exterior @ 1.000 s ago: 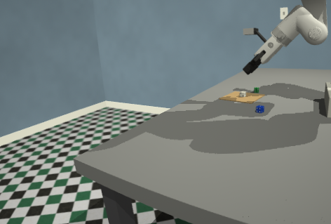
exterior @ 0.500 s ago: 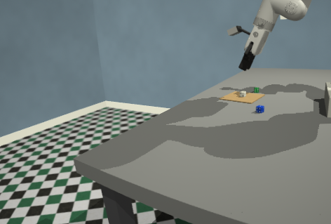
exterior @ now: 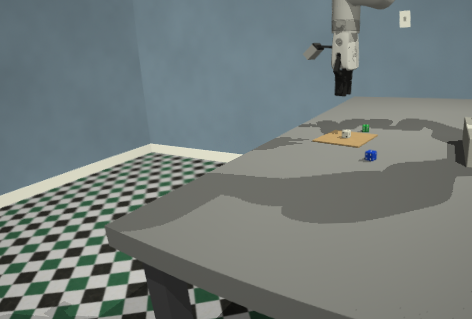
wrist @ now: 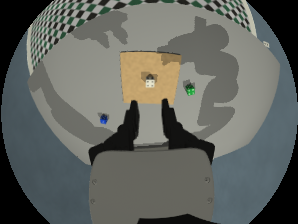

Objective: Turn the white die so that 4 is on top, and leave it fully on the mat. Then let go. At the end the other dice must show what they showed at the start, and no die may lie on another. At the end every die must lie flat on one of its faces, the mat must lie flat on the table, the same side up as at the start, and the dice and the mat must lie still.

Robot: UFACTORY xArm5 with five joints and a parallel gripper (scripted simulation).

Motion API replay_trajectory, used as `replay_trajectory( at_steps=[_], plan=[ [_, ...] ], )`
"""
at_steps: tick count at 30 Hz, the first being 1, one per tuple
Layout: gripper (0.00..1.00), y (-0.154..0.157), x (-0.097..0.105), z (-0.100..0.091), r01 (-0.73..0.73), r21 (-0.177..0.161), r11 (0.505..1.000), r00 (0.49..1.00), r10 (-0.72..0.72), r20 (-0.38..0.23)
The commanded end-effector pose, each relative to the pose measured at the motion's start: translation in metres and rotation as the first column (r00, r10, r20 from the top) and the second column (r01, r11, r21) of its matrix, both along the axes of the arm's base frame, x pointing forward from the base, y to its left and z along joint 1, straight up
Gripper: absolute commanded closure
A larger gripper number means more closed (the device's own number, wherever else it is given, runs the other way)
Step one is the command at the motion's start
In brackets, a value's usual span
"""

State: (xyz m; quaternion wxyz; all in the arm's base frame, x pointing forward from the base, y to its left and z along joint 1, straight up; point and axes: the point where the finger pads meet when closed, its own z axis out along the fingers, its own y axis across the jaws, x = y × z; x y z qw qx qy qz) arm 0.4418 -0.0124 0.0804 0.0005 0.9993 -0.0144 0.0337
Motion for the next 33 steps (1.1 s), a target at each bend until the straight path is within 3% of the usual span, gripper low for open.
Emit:
replay_trajectory(
  at_steps=[1,6,7,22,33],
  plan=[
    [0.64,-0.001,0.005,0.001,0.0,0.002,1.0,0.998,0.0,-0.069],
    [0.64,-0.001,0.005,0.001,0.0,0.002,1.0,0.997,0.0,-0.073],
    [0.0,-0.001,0.005,0.001,0.0,0.002,1.0,0.997,0.0,-0.073],
    [0.0,-0.001,0.005,0.003,0.0,0.002,1.0,0.997,0.0,-0.073],
    [0.0,-0.001,0.005,0.031,0.0,0.002,1.0,0.997,0.0,-0.073]
  ],
)
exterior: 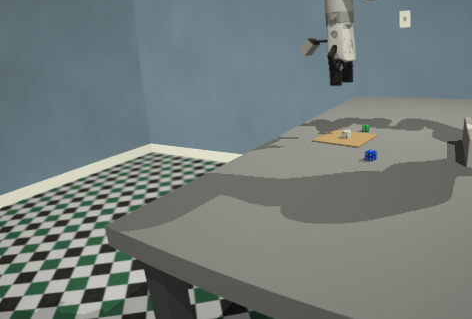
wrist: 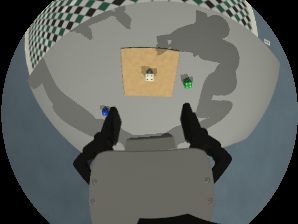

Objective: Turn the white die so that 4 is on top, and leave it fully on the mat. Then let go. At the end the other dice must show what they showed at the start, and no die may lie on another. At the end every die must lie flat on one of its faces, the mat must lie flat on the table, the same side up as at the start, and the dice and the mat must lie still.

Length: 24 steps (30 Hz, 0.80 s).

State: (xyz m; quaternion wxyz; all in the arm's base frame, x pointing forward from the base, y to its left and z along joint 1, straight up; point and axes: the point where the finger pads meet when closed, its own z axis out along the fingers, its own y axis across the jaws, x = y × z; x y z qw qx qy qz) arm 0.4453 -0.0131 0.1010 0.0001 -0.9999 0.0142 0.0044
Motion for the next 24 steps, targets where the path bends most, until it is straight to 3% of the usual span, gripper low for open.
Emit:
replay_trajectory(
  at_steps=[1,11,24],
  plan=[
    [0.0,0.0,0.001,0.013,0.0,0.0,1.0,1.0,0.0,0.003],
    [0.0,0.0,0.001,0.031,0.0,0.0,1.0,1.0,0.0,0.003],
    [0.0,0.0,0.001,0.033,0.0,0.0,1.0,1.0,0.0,0.003]
  ],
)
